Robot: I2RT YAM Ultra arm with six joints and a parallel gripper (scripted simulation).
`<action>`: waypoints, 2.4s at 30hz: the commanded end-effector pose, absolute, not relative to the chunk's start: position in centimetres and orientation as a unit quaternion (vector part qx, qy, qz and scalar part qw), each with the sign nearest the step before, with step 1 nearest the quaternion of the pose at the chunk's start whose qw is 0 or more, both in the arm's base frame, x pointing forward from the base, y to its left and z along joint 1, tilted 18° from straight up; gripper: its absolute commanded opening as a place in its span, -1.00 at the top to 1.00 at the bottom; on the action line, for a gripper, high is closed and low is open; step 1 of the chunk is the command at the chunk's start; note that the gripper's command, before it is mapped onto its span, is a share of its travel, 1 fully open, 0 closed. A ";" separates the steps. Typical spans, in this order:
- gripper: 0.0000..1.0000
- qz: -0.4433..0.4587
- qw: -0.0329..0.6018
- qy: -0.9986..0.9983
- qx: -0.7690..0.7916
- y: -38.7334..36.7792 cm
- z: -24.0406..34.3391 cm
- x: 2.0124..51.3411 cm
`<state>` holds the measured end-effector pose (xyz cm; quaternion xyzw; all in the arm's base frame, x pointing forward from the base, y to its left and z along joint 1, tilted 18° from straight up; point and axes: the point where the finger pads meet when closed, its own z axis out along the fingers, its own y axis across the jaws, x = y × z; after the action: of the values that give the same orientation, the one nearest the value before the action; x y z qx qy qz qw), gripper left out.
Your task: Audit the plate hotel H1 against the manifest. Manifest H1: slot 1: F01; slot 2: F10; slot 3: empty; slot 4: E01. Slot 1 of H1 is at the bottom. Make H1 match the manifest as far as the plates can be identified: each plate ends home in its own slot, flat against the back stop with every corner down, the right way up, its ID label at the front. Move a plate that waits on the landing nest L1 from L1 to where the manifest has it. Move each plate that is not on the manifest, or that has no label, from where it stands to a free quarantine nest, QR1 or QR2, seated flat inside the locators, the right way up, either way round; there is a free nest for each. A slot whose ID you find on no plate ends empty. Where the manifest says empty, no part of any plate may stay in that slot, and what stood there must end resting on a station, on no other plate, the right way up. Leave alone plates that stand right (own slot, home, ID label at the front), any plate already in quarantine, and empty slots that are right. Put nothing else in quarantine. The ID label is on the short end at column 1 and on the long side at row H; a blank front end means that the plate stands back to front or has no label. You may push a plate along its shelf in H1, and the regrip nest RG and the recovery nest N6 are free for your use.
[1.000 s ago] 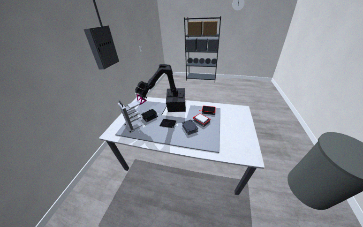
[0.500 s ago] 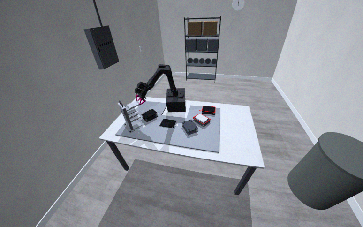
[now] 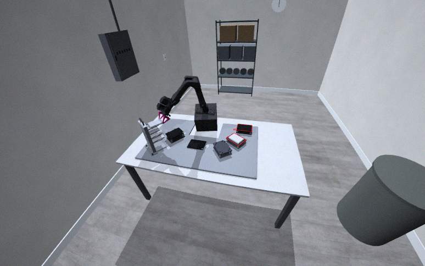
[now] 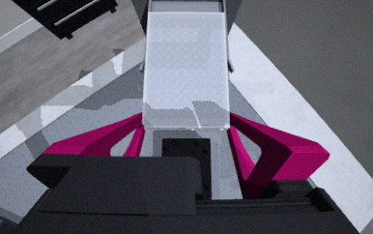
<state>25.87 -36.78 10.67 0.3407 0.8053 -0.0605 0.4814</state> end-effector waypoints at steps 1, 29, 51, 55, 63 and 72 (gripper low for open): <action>-0.72 -0.064 0.484 0.804 0.340 -37.1 10.9 25.9; -0.72 -0.064 0.484 0.804 0.340 -37.3 10.8 26.3; -1.00 -0.064 0.484 0.804 0.340 -37.3 10.7 26.3; -1.00 -0.064 0.484 0.804 0.340 -37.3 10.7 26.3; -1.00 -0.064 0.484 0.804 0.340 -37.3 10.7 26.3; -1.00 -0.064 0.484 0.804 0.340 -37.3 10.7 26.3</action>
<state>26.32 -37.09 10.26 0.3419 0.8059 -0.0595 0.4796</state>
